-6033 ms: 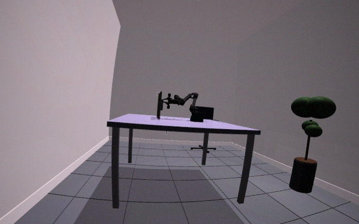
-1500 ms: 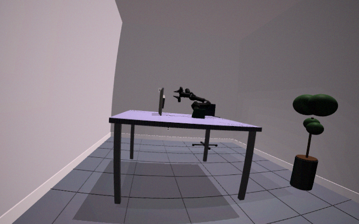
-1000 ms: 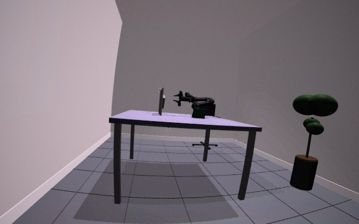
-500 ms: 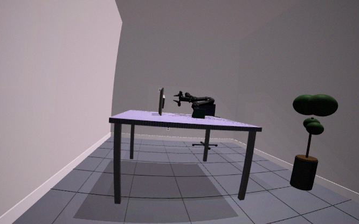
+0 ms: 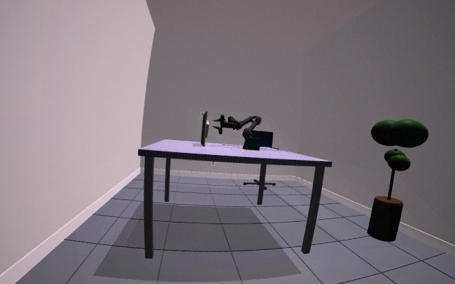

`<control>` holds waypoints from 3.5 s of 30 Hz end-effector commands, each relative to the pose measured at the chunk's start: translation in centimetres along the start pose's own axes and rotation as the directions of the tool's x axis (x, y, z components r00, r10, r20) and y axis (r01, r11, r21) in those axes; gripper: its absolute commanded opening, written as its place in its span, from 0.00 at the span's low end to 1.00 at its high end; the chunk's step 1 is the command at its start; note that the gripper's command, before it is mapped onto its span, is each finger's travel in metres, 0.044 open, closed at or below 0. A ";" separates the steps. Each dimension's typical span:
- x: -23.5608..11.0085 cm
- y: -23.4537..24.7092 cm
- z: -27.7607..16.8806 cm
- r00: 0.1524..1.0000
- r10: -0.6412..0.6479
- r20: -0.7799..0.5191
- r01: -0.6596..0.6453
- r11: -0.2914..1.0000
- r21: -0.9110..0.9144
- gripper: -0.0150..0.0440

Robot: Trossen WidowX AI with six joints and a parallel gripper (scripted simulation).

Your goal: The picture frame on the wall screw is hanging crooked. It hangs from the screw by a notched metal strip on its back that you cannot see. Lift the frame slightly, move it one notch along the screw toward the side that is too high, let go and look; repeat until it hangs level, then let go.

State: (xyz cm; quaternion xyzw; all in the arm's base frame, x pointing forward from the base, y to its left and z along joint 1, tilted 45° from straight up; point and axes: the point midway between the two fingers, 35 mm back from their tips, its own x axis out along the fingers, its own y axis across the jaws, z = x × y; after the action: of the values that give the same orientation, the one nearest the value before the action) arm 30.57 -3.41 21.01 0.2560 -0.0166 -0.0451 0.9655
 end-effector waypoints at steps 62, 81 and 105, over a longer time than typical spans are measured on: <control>5.2 -0.1 -0.1 1.000 0.000 0.006 0.000 1.000 0.004 0.69; 5.2 -0.1 -0.1 1.000 0.000 0.006 0.000 1.000 0.004 0.56; 5.2 0.0 -0.1 1.000 0.000 0.006 0.000 1.000 0.004 0.25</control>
State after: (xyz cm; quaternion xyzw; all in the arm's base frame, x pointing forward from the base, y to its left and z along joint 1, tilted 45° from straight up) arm 35.72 -3.89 20.87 0.2561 -0.0190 -0.0449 0.9654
